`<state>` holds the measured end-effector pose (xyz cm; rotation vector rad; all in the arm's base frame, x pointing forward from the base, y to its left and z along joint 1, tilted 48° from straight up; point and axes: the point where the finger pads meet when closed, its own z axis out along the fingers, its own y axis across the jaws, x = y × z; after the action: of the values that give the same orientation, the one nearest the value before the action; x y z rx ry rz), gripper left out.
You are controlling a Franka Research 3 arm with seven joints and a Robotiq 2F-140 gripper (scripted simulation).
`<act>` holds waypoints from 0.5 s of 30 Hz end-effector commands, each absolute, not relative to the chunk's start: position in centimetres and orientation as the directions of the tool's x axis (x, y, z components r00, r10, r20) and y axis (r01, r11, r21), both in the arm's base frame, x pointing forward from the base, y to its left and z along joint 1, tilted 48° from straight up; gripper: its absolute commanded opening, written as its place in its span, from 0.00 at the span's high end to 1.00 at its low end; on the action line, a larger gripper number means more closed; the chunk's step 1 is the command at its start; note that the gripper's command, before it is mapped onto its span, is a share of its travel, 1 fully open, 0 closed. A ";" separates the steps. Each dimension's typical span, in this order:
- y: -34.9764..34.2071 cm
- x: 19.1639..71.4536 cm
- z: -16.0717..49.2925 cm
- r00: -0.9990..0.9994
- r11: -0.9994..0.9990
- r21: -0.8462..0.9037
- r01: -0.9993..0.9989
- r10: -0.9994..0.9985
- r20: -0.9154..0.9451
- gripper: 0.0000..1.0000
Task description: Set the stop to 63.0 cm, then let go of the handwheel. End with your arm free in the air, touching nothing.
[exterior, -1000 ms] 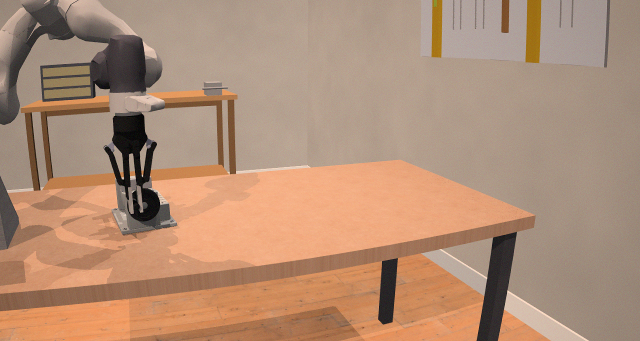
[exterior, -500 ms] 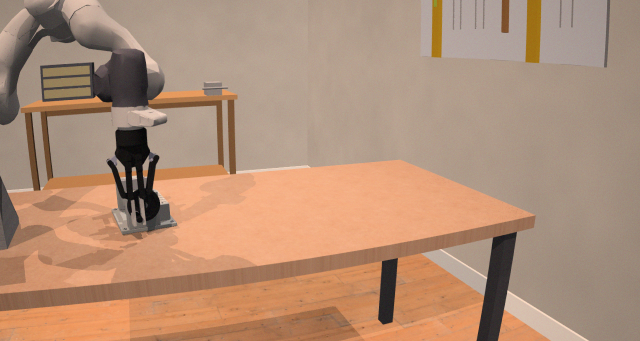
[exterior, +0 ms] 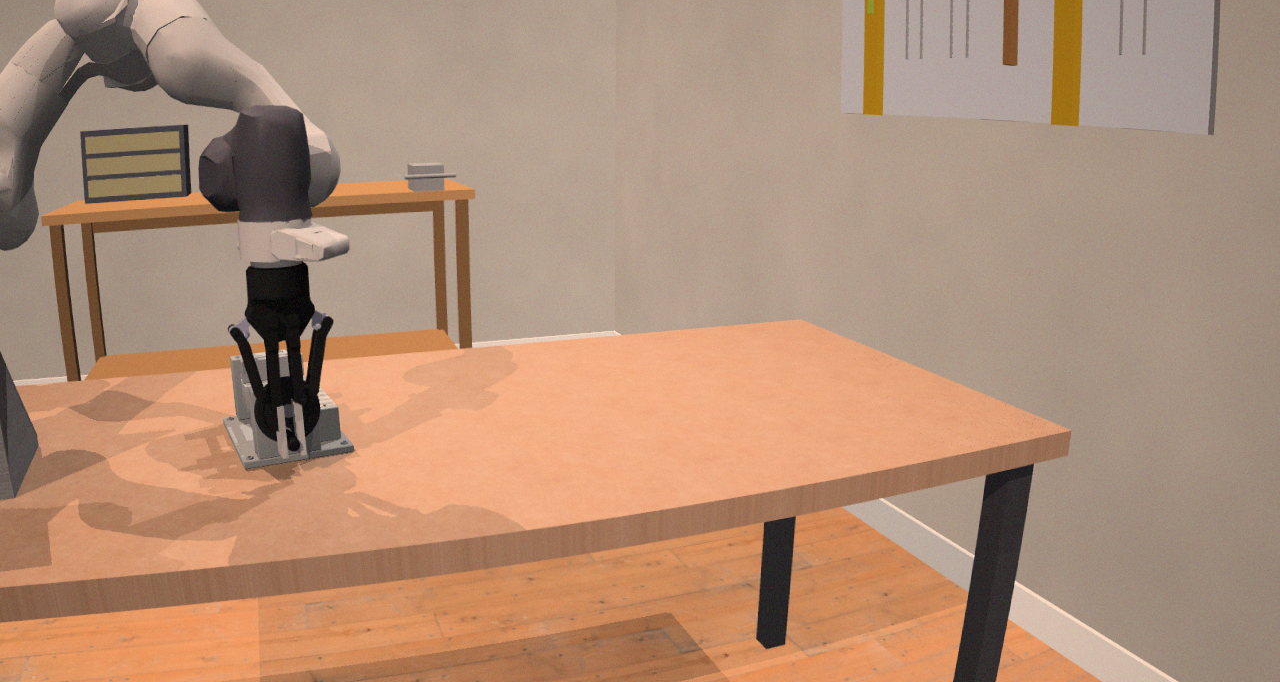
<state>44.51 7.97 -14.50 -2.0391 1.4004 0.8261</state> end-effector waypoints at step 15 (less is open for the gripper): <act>8.4 46.6 -14.1 0.270 -0.318 -0.077 -0.945 -0.624 -0.734 0.96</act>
<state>46.11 8.38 -14.26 -2.0364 1.4017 0.8238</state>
